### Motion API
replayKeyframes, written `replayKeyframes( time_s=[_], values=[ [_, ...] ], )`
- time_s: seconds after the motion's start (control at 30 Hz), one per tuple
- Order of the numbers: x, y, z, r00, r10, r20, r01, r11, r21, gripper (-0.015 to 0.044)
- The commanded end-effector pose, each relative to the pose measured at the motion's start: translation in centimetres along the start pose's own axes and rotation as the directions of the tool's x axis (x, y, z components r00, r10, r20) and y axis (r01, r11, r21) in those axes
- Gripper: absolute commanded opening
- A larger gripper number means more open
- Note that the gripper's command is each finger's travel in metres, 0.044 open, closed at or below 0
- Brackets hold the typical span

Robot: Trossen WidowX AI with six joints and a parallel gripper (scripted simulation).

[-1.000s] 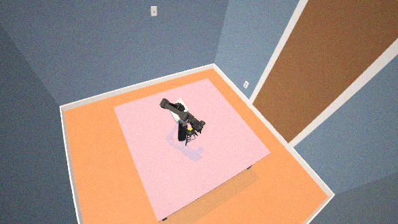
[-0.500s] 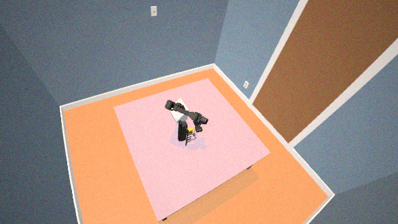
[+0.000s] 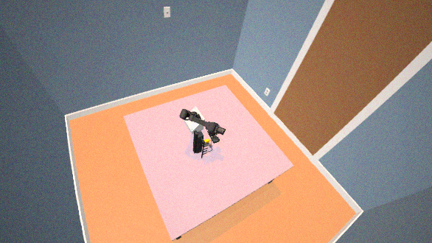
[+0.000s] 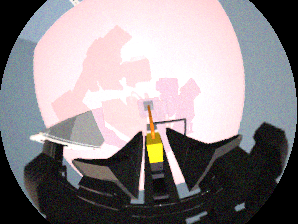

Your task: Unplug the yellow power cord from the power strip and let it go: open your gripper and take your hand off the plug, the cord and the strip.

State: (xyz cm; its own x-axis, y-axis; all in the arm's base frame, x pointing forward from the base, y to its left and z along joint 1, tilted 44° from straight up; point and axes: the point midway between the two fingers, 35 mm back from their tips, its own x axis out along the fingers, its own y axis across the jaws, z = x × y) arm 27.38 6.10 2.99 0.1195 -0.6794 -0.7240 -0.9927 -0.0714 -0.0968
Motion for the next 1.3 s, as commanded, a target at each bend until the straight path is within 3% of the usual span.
replayKeyframes(
  time_s=[0.0, 1.27],
  values=[
    [0.2, 0.1, -0.7, 1.000, 0.005, -0.007, -0.005, 1.000, -0.005, 0.0160],
    [1.4, 0.1, -3.7, 1.000, 0.005, -0.009, -0.005, 1.000, -0.006, 0.0160]
  ],
)
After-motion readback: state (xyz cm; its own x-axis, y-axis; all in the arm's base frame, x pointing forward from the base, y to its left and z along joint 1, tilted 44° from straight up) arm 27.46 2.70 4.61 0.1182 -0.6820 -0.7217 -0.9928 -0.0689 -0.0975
